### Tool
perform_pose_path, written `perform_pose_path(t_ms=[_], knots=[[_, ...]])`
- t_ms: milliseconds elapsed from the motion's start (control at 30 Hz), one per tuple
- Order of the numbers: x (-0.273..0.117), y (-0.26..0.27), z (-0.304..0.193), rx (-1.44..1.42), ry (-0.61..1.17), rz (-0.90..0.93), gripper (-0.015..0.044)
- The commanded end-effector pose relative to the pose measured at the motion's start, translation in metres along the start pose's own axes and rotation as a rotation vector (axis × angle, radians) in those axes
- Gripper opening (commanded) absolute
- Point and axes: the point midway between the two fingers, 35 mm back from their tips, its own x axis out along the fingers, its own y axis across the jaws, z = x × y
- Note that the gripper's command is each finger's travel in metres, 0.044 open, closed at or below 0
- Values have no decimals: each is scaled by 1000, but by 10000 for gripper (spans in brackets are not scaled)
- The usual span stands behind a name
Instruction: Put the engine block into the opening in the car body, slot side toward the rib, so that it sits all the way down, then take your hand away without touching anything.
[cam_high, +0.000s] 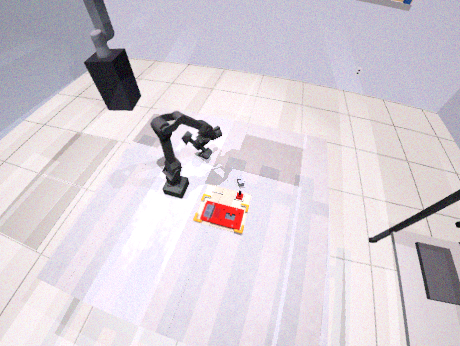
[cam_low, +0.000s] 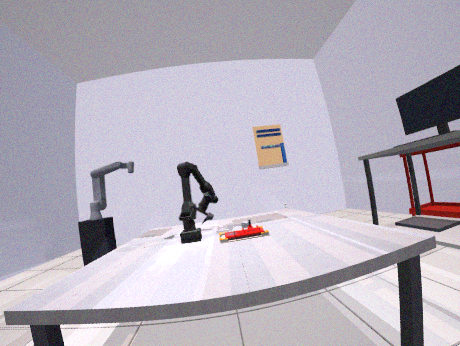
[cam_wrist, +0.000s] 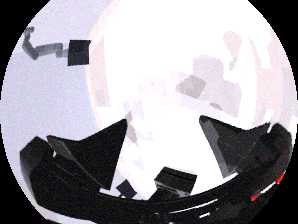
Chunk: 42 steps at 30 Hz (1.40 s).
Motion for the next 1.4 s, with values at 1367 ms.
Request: perform_pose_path(t_ms=[1367], knots=[[-17, 13, 14, -1501, 398, -247, 440]])
